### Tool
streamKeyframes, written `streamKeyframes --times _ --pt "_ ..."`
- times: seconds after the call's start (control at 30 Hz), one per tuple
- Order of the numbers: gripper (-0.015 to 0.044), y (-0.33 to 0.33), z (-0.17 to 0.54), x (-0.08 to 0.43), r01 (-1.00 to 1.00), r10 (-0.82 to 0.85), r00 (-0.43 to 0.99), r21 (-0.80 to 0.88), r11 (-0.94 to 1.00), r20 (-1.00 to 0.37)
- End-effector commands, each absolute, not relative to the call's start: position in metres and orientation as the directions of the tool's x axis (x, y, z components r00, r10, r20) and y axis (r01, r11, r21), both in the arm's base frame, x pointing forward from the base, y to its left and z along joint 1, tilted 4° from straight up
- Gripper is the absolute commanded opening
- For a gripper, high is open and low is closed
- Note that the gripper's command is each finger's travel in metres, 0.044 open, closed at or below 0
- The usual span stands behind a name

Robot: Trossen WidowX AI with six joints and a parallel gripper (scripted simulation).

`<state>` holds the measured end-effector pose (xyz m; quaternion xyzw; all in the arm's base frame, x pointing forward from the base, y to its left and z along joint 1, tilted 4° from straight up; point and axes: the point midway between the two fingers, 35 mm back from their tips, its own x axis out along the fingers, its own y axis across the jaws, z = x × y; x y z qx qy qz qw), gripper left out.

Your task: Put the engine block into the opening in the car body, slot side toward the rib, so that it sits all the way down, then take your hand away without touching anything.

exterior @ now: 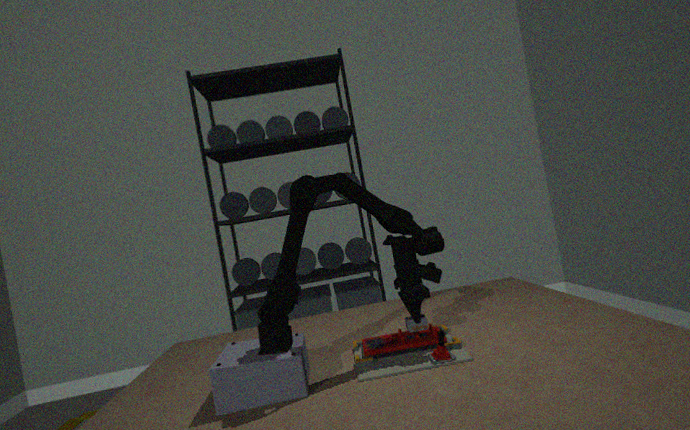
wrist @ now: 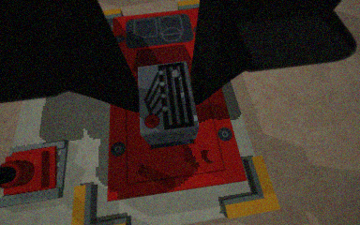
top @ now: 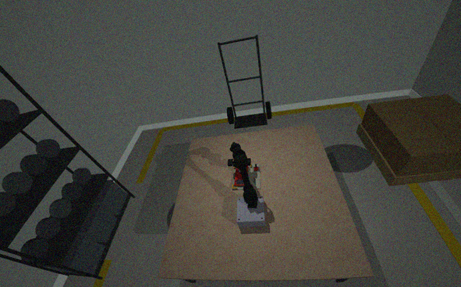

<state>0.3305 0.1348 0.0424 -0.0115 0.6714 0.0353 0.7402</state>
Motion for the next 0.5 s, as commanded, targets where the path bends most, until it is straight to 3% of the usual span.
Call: streamKeyframes --times 0.0,0.47 --pt "0.0159 0.1340 0.0407 0.3302 -0.077 0.032 0.096 0.025 0.997 -0.995" --pt "0.0159 0.1341 0.0392 0.3304 -0.072 0.032 0.096 0.025 0.997 -0.995"
